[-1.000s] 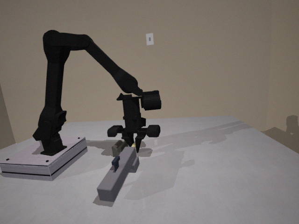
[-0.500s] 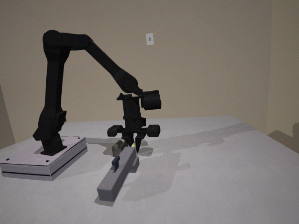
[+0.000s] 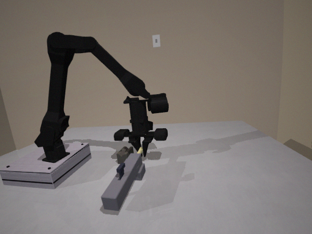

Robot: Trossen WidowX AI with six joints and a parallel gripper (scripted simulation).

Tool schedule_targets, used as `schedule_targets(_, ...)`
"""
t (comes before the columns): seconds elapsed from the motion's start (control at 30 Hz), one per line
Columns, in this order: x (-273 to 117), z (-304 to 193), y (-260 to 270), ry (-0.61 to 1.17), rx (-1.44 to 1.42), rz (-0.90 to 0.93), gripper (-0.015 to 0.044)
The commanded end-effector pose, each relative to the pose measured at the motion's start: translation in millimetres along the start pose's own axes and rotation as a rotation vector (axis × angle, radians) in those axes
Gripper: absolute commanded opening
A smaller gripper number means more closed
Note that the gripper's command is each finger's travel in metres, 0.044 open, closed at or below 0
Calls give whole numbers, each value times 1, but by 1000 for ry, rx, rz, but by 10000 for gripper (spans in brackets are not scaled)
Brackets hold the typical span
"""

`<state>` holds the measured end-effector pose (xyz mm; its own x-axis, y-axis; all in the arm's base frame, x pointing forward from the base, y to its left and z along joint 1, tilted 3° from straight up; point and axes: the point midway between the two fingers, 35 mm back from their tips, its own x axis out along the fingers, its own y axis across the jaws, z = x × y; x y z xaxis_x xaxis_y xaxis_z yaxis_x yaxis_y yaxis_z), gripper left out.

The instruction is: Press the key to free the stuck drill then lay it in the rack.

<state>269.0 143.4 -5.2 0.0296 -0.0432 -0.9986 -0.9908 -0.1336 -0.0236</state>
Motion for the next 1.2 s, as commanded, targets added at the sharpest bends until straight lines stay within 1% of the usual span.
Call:
schedule_targets(0.0, 0, 6, 0, 3, 1, 1, 0)
schedule_targets(1.03, -4, 53, 0, -1, 1, 2, 0)
schedule_targets(1.17, -8, 51, 0, -1, 1, 2, 0)
